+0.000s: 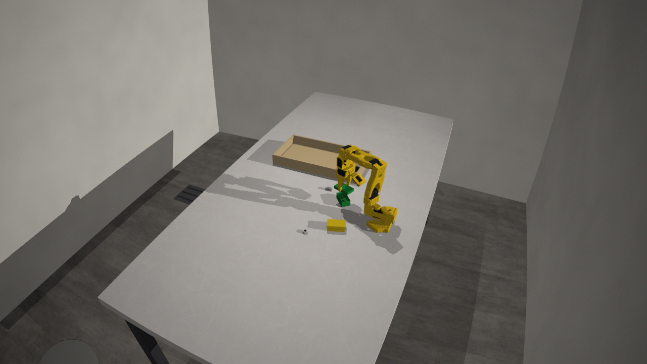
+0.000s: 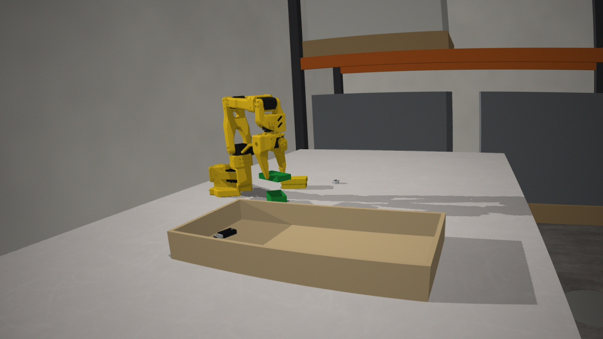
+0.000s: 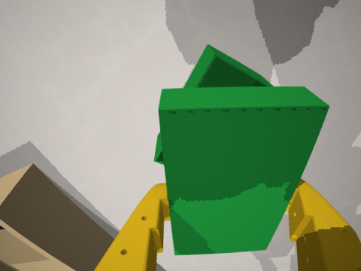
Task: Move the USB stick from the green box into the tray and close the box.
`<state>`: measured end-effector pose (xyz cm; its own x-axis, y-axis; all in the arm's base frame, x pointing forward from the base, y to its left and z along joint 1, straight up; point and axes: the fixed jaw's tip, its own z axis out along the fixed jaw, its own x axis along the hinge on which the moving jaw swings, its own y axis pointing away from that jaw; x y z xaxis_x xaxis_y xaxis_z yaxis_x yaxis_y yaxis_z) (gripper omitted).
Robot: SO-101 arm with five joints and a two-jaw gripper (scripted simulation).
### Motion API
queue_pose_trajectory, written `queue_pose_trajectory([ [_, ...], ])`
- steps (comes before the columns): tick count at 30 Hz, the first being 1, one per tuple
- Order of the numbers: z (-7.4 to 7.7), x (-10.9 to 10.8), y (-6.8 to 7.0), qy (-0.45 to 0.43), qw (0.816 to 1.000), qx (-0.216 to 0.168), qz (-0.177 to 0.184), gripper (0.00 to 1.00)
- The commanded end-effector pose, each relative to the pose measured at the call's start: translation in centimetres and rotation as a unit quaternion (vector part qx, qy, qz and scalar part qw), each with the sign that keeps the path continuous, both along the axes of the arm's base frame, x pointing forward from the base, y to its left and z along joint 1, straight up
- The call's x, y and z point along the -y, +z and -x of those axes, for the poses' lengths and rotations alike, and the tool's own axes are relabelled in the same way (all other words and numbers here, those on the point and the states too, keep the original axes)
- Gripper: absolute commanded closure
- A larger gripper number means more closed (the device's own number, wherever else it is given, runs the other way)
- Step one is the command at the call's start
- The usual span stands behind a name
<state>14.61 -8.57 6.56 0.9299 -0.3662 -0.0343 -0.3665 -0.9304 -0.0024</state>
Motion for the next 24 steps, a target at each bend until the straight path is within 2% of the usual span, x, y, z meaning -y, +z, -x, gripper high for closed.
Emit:
queue_pose_trajectory([
  [1,-0.14,0.05,0.55,-0.006,1.000,0.016,0.007,0.79],
  [10,-0.11,0.03,0.55,-0.015,1.000,0.015,0.008,0.79],
  [24,0.10,-0.08,0.55,-0.080,0.997,0.015,0.009,0.79],
])
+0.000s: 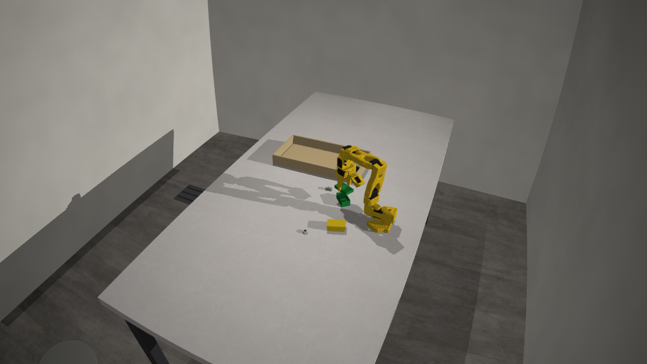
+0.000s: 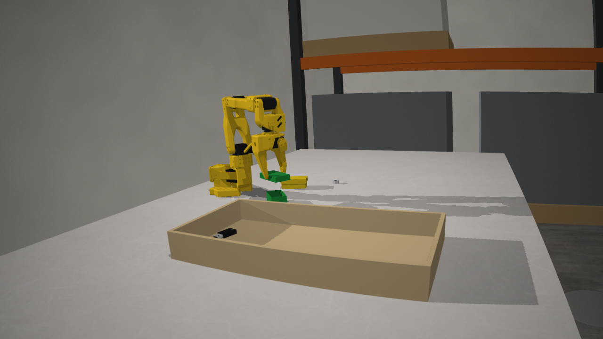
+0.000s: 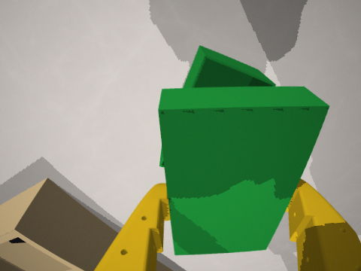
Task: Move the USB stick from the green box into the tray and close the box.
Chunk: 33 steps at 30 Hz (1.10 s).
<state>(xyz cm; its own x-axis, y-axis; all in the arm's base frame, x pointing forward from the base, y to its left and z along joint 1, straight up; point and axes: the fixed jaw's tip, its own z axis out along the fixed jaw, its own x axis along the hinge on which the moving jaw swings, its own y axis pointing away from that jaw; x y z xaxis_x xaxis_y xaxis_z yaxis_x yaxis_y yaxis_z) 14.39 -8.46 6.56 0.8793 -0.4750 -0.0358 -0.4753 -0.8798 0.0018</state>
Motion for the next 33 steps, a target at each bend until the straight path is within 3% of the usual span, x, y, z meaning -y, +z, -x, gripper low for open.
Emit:
queue_pose_trajectory([
  [1,-0.10,0.01,0.56,-0.025,1.000,0.016,0.008,0.79],
  [33,-0.03,-0.03,0.56,-0.047,0.999,0.016,0.008,0.79],
])
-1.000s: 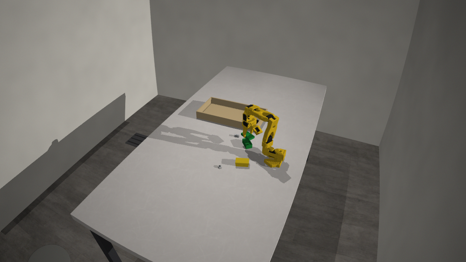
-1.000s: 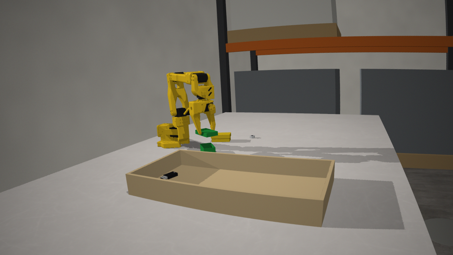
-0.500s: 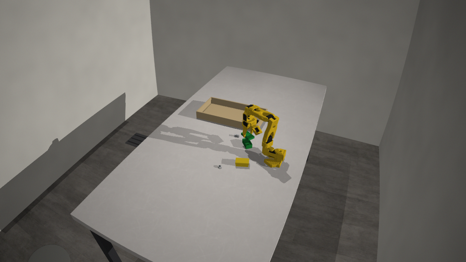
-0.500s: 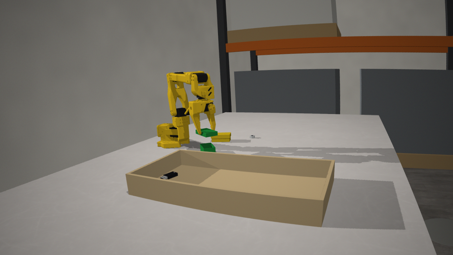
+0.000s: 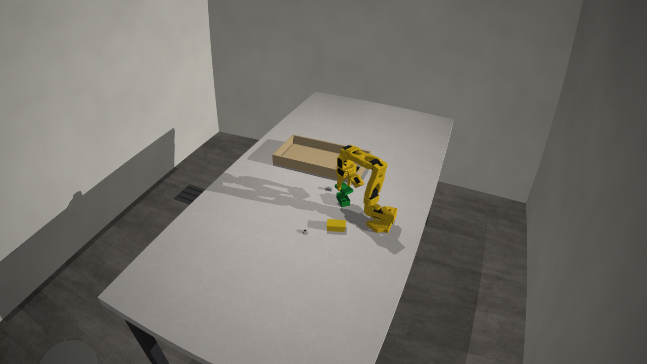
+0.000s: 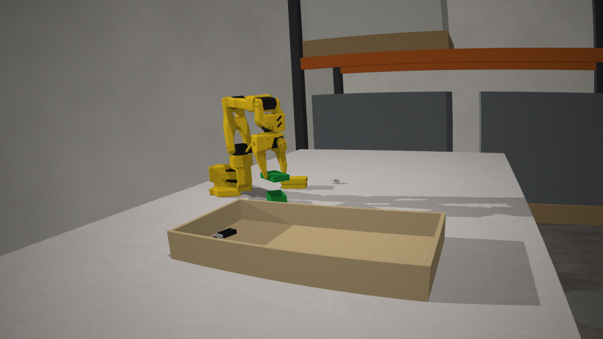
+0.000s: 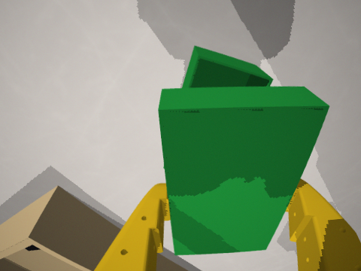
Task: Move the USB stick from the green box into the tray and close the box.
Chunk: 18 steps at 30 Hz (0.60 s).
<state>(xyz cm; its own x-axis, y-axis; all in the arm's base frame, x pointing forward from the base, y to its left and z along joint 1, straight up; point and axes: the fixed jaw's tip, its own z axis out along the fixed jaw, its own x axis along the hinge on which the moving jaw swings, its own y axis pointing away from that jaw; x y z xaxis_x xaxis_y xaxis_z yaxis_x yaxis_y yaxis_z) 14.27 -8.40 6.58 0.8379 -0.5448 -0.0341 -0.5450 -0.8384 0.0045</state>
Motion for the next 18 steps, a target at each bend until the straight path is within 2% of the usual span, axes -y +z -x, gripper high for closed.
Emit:
queue_pose_trajectory([
  [1,-0.14,0.03,0.53,-0.007,1.000,0.015,0.007,0.79],
  [18,0.06,-0.15,0.53,-0.079,0.997,0.015,0.009,0.79],
])
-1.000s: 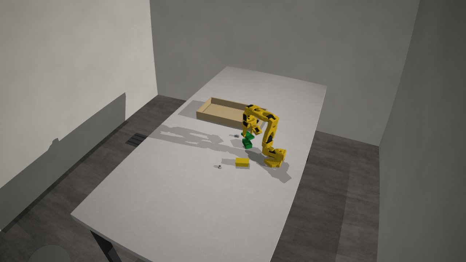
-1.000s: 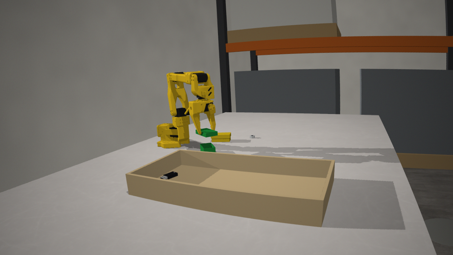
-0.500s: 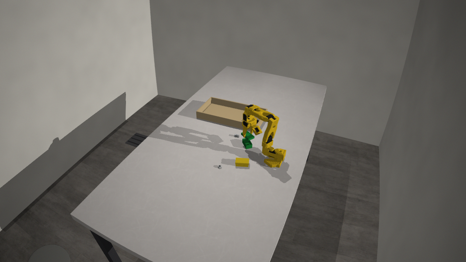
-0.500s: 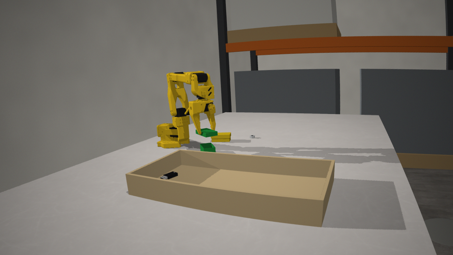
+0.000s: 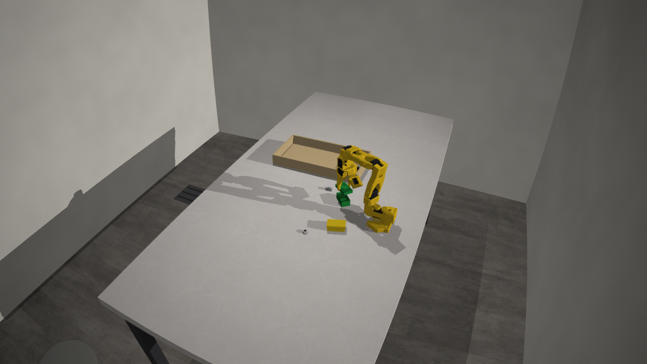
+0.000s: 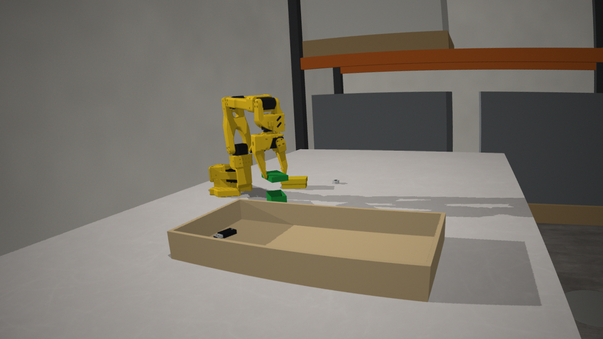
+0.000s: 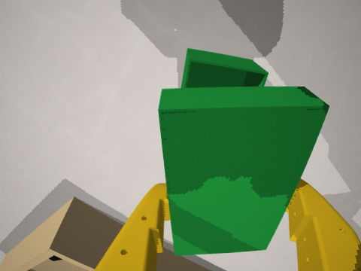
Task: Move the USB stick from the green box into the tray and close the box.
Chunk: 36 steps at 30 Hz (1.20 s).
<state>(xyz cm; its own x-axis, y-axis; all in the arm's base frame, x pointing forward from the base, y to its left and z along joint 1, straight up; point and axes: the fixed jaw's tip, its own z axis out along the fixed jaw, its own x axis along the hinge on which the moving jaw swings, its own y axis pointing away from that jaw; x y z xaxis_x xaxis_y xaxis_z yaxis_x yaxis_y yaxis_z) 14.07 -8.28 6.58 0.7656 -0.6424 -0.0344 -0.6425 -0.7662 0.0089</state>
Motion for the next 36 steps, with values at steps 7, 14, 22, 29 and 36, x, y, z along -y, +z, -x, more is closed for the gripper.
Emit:
queue_pose_trajectory([
  [7,-0.08,-0.09,0.54,-0.043,0.999,0.016,0.008,0.79],
  [14,-0.07,-0.10,0.54,-0.044,0.999,0.016,0.008,0.79],
  [22,-0.07,-0.10,0.54,-0.044,0.999,0.016,0.008,0.79],
  [29,-0.07,-0.10,0.54,-0.044,0.999,0.016,0.008,0.79],
  [36,-0.08,-0.10,0.51,-0.044,0.999,0.016,0.008,0.79],
])
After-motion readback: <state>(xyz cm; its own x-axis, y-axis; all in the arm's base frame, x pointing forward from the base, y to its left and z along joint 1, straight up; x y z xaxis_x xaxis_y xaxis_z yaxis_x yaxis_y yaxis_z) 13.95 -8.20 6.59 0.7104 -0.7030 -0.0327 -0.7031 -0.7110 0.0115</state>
